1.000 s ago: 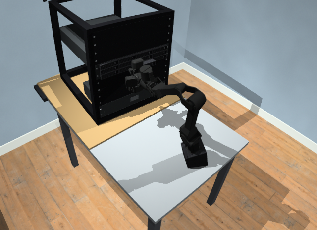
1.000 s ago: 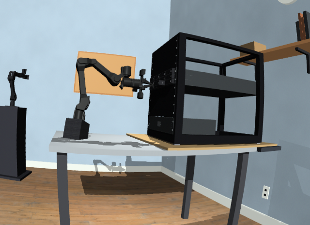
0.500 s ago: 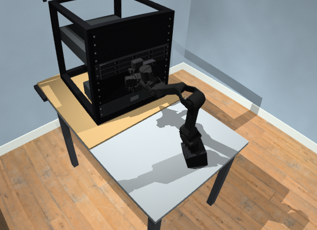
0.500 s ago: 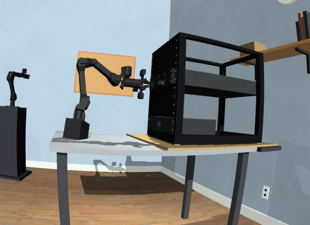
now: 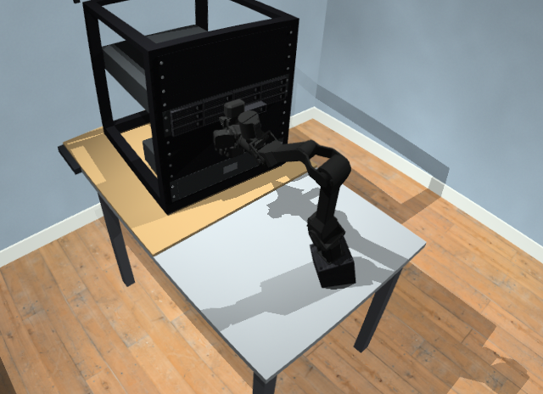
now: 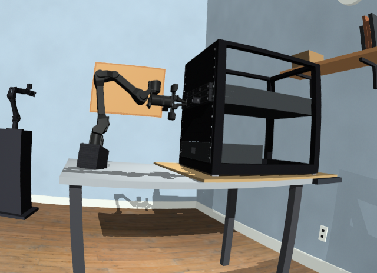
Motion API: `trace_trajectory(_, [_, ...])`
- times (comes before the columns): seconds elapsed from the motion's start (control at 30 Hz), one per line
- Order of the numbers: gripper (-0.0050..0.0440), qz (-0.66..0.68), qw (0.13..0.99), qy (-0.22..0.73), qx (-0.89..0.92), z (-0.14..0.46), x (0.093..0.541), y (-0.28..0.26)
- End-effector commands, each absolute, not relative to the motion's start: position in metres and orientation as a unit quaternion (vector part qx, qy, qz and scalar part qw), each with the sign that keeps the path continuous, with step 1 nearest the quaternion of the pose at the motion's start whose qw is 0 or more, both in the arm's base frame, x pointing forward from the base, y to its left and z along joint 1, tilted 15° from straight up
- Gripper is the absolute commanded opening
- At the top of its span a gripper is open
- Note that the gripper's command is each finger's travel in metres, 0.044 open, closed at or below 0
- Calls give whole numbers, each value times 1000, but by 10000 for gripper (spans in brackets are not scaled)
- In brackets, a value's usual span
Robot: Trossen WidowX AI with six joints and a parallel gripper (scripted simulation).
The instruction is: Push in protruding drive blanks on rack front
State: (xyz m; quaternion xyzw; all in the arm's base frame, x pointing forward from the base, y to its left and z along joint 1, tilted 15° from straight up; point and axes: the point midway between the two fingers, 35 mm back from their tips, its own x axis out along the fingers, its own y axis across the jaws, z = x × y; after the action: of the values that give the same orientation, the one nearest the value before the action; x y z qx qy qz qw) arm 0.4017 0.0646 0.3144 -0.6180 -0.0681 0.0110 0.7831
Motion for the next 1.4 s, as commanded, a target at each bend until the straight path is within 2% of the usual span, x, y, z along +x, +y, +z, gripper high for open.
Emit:
trace_trajectory(0.0, [-50, 3, 784, -78, -616, 325, 402, 64])
trace_trajectory(1.37, [-50, 3, 784, -78, -616, 326, 411, 65])
